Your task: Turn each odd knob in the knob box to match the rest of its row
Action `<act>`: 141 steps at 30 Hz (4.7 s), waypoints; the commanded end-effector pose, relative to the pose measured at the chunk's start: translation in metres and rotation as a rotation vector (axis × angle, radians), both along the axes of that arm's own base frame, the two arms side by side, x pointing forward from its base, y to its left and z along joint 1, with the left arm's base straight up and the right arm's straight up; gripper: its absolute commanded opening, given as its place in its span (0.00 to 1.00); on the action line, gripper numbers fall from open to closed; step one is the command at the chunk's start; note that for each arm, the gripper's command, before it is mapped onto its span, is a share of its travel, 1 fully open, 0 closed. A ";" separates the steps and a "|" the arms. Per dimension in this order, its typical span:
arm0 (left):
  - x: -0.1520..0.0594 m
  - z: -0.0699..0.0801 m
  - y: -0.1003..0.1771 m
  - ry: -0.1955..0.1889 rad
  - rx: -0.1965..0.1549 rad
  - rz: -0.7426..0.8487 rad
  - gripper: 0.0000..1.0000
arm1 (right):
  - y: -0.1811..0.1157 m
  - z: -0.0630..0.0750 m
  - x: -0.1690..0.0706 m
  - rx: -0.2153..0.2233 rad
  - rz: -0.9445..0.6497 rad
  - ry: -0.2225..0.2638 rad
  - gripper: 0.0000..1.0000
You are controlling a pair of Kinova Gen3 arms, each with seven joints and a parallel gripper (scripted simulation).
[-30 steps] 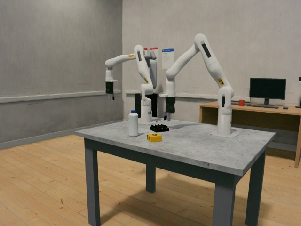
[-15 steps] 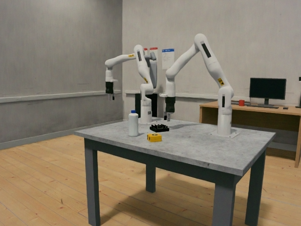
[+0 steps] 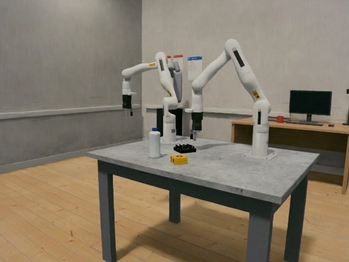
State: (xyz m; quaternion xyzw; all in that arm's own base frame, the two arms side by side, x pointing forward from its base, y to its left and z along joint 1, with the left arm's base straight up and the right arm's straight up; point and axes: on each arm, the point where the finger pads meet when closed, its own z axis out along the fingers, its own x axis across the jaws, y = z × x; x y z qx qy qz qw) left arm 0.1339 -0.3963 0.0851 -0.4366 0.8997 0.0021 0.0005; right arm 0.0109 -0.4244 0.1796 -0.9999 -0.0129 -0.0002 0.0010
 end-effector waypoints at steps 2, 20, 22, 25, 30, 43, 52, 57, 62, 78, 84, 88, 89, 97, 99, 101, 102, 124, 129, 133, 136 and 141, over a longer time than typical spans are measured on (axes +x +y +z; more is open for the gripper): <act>0.000 0.001 -0.002 0.000 -0.001 -0.043 1.00 | 0.000 0.001 0.000 -0.002 0.000 0.000 1.00; 0.000 0.000 -0.009 0.005 0.005 -0.322 1.00 | 0.000 0.001 0.000 -0.002 0.000 0.000 1.00; 0.000 0.000 -0.010 0.005 0.006 -0.366 1.00 | 0.000 0.001 0.000 -0.002 0.000 0.000 1.00; -0.001 0.000 -0.012 0.007 0.007 -0.437 1.00 | 0.000 0.001 0.000 -0.002 0.000 0.000 1.00; -0.001 0.000 -0.013 0.008 0.008 -0.511 1.00 | 0.000 0.001 0.000 -0.002 0.000 0.000 1.00; -0.003 0.000 -0.019 0.017 0.011 -0.883 1.00 | 0.000 0.001 0.000 -0.002 0.000 0.000 1.00; -0.004 0.000 -0.021 0.022 0.012 -1.111 1.00 | 0.000 0.001 0.000 -0.002 0.000 0.000 1.00; -0.005 0.000 -0.021 0.026 0.012 -1.285 1.00 | 0.000 0.001 0.000 -0.002 0.000 0.000 1.00; -0.005 0.000 -0.021 0.030 0.011 -1.464 1.00 | 0.000 0.001 0.000 -0.002 0.000 0.000 1.00; -0.002 0.002 -0.018 0.041 0.004 -1.992 1.00 | 0.000 0.001 0.000 -0.002 0.000 0.000 1.00; 0.000 0.003 -0.016 0.043 0.001 -2.146 1.00 | 0.000 0.001 0.000 -0.002 0.000 0.000 1.00; 0.003 0.004 -0.014 0.045 -0.001 -2.300 1.00 | 0.000 0.001 0.000 -0.002 0.000 0.000 1.00; 0.004 0.004 -0.014 0.046 -0.002 -2.339 1.00 | 0.000 0.001 0.000 -0.002 0.000 0.000 1.00; 0.011 0.005 -0.010 0.048 -0.008 -2.606 1.00 | 0.000 0.001 0.000 -0.002 0.000 0.000 1.00; 0.012 0.005 -0.010 0.048 -0.008 -2.644 1.00 | 0.000 0.001 0.000 -0.002 0.000 0.000 1.00; 0.015 0.006 -0.009 0.048 -0.010 -2.719 1.00 | 0.000 0.001 0.000 -0.002 0.000 0.000 1.00; 0.016 0.006 -0.008 0.048 -0.011 -2.756 1.00 | 0.000 0.001 0.000 -0.002 0.000 0.000 1.00; 0.046 0.011 -0.003 0.041 -0.021 -3.447 1.00 | 0.000 0.001 0.000 -0.002 0.000 0.000 1.00; 0.054 0.012 -0.003 0.038 -0.021 -3.599 1.00 | 0.000 0.001 0.000 -0.002 0.000 0.000 1.00; 0.057 0.013 -0.003 0.036 -0.021 -3.657 1.00 | 0.000 0.001 0.000 -0.002 0.000 0.000 1.00; 0.062 0.013 -0.003 0.034 -0.021 -3.740 1.00 | 0.000 0.001 0.000 -0.002 0.000 0.000 1.00; 0.070 0.015 -0.004 0.030 -0.019 -3.871 1.00 | 0.000 0.001 0.000 -0.002 0.000 0.000 1.00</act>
